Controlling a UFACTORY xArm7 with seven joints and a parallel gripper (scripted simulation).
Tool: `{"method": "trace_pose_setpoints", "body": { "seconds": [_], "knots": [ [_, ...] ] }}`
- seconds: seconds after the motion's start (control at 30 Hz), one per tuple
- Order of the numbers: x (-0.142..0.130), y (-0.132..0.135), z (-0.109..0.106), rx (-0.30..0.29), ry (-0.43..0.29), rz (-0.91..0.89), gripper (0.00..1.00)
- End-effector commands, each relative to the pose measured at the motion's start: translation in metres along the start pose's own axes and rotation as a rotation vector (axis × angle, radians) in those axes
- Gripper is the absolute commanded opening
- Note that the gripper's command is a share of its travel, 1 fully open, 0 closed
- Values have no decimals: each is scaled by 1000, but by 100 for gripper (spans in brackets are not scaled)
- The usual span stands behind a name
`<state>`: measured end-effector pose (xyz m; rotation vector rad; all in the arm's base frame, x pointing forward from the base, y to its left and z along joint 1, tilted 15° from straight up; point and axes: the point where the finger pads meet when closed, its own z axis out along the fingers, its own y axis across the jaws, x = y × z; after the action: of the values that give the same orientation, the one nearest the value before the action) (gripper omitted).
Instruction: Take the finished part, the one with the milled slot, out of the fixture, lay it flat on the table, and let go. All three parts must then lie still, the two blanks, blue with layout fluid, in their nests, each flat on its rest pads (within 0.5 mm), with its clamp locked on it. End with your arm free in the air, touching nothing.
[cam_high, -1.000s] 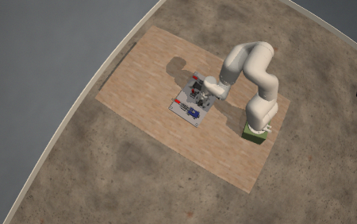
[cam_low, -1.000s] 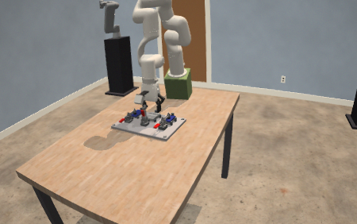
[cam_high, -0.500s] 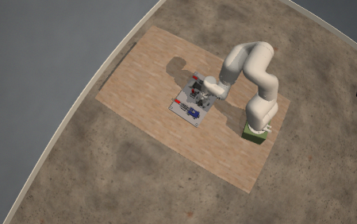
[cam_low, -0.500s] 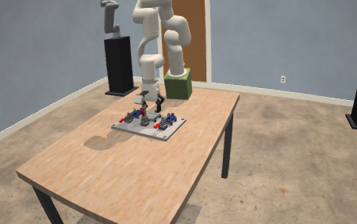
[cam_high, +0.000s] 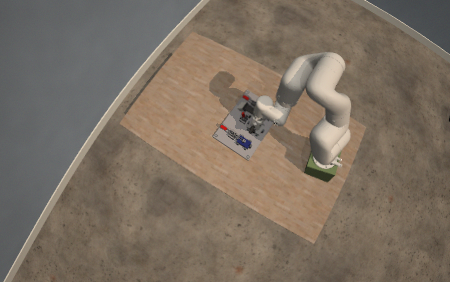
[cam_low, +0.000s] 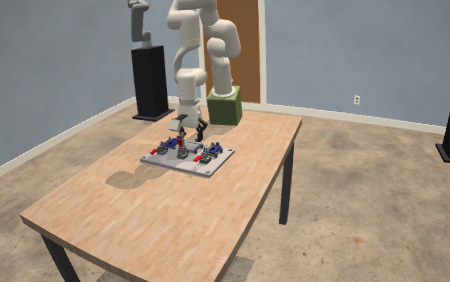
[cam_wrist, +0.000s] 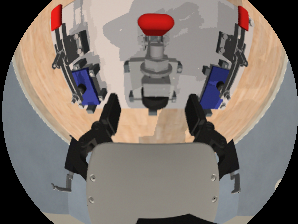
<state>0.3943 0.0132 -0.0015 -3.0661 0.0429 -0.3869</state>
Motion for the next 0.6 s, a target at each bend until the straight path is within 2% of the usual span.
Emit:
{"method": "trace_pose_setpoints", "body": {
  "seconds": [0.0, 0.57],
  "knots": [
    [1, 0, -1, 0, 3, 0, 100],
    [1, 0, 5, 0, 3, 0, 100]
  ]
}}
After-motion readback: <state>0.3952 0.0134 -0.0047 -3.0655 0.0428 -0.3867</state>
